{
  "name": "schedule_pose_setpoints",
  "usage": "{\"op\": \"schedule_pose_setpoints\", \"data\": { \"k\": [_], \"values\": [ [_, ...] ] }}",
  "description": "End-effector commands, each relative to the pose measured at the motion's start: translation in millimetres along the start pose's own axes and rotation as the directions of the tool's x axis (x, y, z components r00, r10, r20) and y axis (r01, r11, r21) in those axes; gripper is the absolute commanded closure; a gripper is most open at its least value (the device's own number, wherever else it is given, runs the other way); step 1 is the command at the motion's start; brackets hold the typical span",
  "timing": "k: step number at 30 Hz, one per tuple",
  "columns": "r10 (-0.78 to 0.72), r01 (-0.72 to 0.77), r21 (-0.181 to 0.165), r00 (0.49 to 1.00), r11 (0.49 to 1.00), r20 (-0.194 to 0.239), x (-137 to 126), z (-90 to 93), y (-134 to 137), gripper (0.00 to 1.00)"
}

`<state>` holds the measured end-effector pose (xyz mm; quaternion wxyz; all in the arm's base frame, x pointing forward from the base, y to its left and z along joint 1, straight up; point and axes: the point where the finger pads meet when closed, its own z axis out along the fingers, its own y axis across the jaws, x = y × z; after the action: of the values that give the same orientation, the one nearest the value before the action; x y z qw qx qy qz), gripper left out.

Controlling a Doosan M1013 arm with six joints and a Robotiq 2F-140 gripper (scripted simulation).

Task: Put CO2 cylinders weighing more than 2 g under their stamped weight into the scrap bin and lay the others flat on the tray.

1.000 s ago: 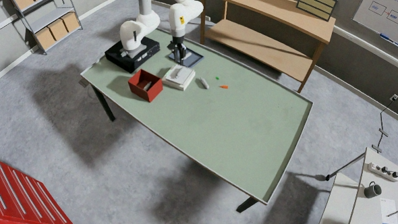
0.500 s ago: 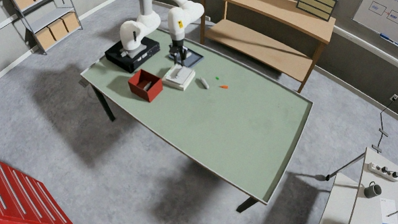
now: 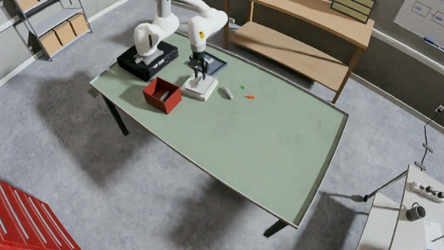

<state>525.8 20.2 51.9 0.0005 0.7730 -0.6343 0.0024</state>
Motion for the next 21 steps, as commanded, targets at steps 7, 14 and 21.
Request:
{"op": "schedule_pose_setpoints", "data": {
  "k": [7, 14, 21],
  "values": [
    [0.0, 0.0, 0.001, 1.0, 1.0, 0.0, 0, 29.7, -1, 0.6],
    [0.0, 0.0, 0.001, 1.0, 1.0, 0.0, 0, 37.2, -1, 0.6],
    [0.0, 0.0, 0.001, 1.0, 1.0, 0.0, 0, 39.0, -1, 0.6]
  ]
}}
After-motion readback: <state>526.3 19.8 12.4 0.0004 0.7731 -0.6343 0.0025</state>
